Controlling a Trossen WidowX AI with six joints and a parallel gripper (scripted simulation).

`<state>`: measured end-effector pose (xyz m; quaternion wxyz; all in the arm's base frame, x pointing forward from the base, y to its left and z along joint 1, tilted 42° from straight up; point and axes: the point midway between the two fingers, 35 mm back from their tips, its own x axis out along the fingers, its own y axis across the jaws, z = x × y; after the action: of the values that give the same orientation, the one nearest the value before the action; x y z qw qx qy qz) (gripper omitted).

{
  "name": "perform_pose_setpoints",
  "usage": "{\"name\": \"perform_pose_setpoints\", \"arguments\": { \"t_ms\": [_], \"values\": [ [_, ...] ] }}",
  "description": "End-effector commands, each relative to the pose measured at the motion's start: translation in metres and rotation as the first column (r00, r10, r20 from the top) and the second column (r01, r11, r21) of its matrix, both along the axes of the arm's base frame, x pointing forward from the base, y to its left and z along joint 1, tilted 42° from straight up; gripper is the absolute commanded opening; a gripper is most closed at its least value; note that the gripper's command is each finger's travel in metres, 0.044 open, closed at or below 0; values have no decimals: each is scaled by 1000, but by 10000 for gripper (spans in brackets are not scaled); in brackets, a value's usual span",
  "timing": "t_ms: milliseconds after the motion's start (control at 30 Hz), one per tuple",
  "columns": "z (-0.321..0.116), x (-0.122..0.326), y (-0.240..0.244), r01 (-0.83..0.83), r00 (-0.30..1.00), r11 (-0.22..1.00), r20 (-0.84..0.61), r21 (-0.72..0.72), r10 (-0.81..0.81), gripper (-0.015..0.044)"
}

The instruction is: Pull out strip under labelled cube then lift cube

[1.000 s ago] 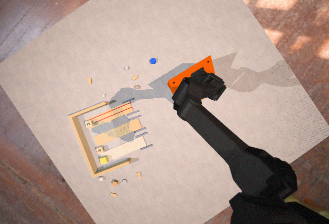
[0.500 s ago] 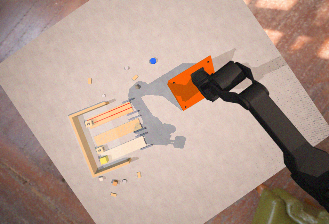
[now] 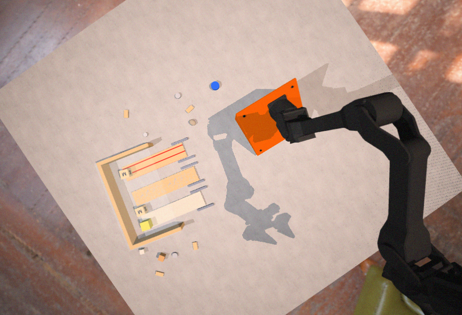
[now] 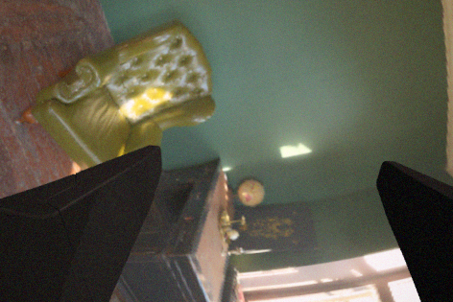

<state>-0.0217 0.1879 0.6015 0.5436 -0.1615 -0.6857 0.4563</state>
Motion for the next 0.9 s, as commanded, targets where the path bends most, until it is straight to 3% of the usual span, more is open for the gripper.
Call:
{"name": "perform_pose_setpoints", "arguments": {
  "t_ms": [0, 200, 433, 633, 867],
  "values": [
    [-27, 38, 32, 61, 994, 990, -84, -124, -72, 400],
    [-76, 116, 63, 171, 943, 937, -224, -305, -246, 400],
    [-134, 200, 61, 199, 806, 866, -426, -459, -411, 400],
    [-197, 274, 33, 167, 578, 815, -615, -555, -537, 400],
    [-285, 344, -29, 99, 191, 803, -780, -588, -595, 400]
  ]
}}
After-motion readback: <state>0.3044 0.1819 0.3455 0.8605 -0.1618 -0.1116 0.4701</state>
